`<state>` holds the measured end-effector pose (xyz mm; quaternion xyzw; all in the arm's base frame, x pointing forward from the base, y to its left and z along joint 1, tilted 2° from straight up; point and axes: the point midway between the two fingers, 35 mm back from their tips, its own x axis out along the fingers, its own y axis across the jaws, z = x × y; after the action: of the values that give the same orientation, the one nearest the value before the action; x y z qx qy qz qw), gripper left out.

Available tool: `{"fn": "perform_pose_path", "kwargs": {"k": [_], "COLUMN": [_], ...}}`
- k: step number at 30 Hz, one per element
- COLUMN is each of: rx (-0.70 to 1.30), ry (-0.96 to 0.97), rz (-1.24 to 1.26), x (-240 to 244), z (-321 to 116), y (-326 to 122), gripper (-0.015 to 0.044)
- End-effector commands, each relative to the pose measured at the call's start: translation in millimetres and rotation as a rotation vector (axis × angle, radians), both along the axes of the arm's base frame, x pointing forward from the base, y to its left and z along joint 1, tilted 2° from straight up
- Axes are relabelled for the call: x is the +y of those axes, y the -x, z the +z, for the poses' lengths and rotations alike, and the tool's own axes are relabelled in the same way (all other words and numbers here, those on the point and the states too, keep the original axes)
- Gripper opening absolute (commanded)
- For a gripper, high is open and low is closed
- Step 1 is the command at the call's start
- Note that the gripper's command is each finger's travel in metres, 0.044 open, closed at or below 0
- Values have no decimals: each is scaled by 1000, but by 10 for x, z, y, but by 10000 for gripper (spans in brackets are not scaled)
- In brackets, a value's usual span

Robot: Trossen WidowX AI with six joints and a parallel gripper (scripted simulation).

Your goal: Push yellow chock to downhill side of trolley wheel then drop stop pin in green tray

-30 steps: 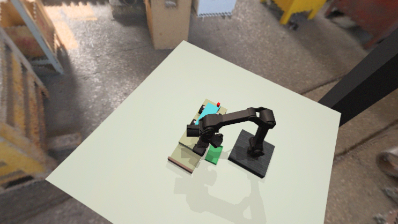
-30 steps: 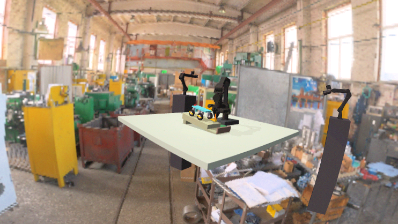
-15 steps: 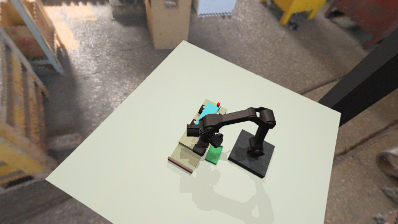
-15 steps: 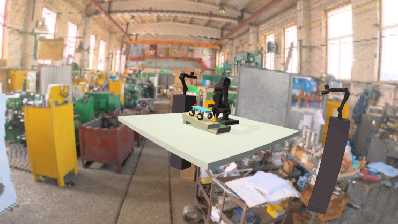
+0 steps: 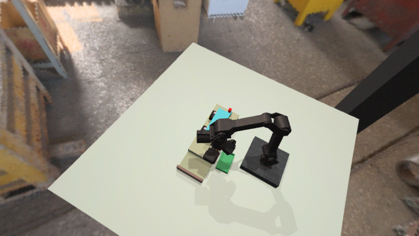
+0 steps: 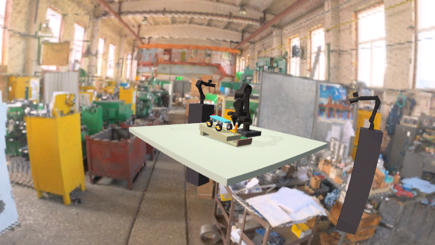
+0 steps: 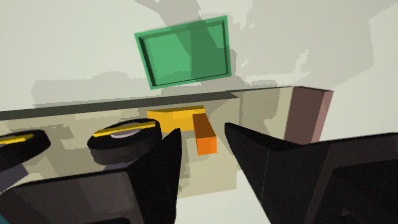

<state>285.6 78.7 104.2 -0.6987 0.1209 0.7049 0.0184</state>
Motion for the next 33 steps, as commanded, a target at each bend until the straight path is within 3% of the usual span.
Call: {"fn": "perform_pose_path", "kwargs": {"k": [1, 12, 16, 20, 27, 33], "rx": [-11, -11, -7, -54, -141, -193], "ry": [2, 1, -1, -42, -81, -8], "rz": [-1, -1, 1, -59, -276, -625], "x": [23, 68, 56, 38, -170, -723], "z": [144, 419, 344, 418, 588, 692], "y": [-7, -22, -12, -75, -206, -274], "gripper": [190, 190, 295, 190, 190, 190]}}
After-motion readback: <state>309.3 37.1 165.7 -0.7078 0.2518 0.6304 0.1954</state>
